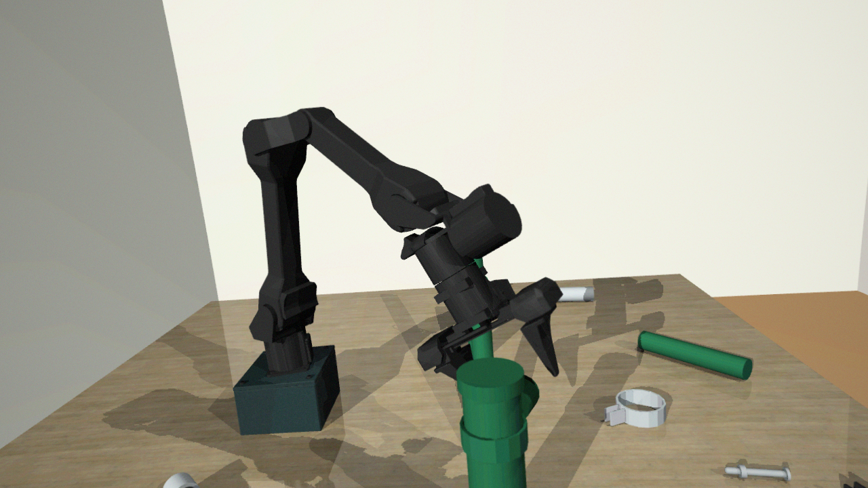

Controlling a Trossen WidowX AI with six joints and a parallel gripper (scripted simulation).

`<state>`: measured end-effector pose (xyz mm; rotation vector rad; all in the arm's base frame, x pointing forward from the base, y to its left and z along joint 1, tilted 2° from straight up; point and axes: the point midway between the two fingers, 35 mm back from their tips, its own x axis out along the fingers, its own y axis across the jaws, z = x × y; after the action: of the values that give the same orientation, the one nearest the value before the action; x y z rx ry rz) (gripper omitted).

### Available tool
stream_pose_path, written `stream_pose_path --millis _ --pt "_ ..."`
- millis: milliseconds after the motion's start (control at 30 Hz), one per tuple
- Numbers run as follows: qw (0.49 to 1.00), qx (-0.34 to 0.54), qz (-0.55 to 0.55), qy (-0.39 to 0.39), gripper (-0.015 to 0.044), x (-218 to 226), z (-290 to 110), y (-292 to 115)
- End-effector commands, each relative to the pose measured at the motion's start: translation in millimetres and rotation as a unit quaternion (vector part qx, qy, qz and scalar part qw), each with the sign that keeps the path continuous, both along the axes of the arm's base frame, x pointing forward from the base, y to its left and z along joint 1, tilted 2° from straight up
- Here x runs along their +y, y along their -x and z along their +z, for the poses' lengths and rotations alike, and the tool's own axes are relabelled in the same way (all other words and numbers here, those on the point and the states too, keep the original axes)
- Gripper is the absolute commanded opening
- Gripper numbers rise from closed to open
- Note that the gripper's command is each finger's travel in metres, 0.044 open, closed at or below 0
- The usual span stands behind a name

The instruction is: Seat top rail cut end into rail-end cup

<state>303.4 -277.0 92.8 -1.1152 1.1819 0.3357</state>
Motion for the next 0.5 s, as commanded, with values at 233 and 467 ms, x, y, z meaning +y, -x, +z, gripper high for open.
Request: stream_pose_path --millis 233,467 --pt "1.0 0.002 0.001 -0.003 0.044 -5.0 -19.3 -7.2" --pt "1.0 0.001 0.001 -0.003 0.044 -8.0 -29.6 -11.2"
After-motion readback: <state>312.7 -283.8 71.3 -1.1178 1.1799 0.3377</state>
